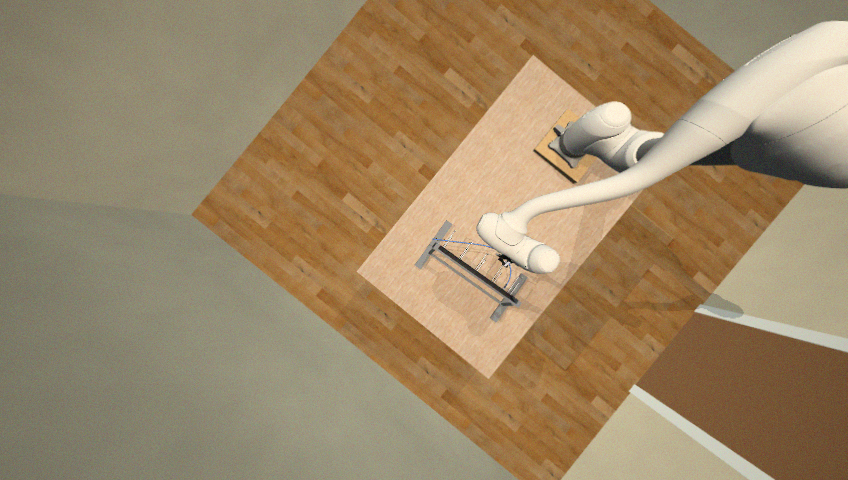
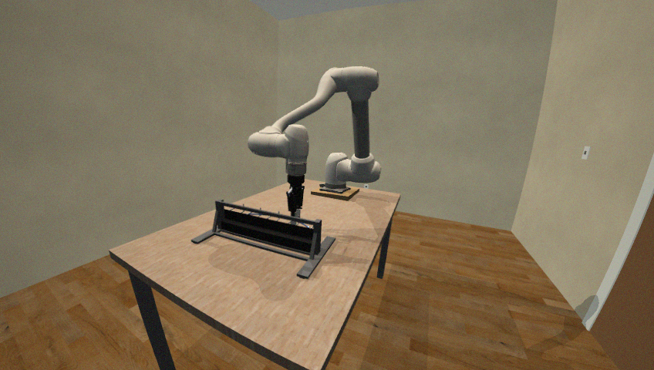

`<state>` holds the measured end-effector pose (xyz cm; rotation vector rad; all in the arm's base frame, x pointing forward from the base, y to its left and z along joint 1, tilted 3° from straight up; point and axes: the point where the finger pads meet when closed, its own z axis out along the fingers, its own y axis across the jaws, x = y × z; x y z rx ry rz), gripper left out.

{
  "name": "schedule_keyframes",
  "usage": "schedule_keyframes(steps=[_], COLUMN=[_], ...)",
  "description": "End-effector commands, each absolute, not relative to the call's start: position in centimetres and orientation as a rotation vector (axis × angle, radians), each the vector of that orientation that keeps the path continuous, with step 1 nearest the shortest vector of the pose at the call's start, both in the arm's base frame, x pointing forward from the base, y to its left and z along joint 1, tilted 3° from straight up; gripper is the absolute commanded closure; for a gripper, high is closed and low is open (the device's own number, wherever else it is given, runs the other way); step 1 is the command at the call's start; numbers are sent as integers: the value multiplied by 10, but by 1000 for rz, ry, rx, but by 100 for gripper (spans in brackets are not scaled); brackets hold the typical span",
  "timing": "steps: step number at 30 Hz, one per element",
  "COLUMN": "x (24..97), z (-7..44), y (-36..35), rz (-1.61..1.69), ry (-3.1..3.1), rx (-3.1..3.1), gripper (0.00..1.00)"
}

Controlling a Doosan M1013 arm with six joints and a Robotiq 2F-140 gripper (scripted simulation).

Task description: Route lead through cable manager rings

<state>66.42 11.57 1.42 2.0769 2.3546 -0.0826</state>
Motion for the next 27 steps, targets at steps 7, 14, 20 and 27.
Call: schedule_keyframes(steps=[7,14,20,27], x=[664,664,664,664], z=[14,14,14,14], y=[116,116,116,116], rz=[-82,-82,-82,-82], ry=[2355,2355,2355,2355], rx=[2077,2077,2077,2077], gripper=[80,80,80,100])
